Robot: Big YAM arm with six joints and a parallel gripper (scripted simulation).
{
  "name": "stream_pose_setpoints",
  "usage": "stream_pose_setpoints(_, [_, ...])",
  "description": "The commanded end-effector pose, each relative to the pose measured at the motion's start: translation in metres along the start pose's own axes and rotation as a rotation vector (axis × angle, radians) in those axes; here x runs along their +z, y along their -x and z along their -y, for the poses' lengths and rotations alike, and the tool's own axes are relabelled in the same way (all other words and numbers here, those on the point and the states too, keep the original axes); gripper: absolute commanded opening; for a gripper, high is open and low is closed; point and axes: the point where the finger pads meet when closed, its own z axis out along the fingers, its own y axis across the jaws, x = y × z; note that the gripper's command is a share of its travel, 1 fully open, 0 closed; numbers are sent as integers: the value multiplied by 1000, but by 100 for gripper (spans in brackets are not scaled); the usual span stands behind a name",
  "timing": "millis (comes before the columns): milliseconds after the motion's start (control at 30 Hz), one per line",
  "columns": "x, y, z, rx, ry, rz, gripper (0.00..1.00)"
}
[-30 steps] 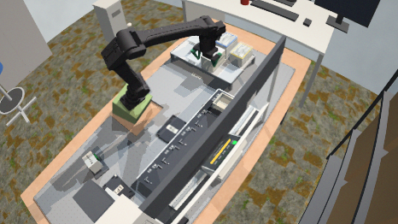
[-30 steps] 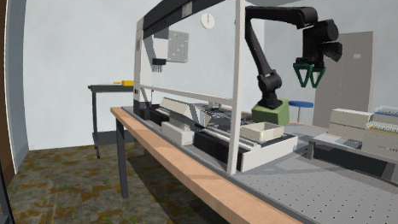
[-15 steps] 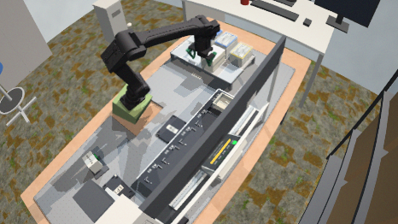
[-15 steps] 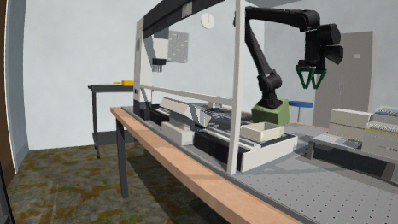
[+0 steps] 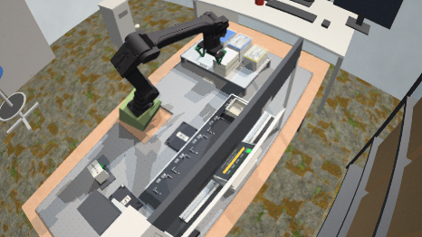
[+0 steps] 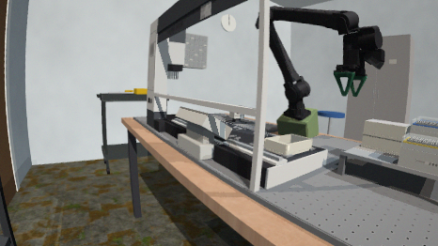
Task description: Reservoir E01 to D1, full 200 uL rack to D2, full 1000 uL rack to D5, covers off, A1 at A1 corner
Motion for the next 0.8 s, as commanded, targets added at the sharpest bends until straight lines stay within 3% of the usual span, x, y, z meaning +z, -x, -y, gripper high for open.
stream_pose_setpoints(0, [-17, 40, 4, 30, -10, 60, 100])
stream_pose_setpoints(300, [-15, 72, 4, 30, -7, 44, 100])
stream_pose_setpoints(767, [-16, 140, -2, 19, -4, 39, 100])
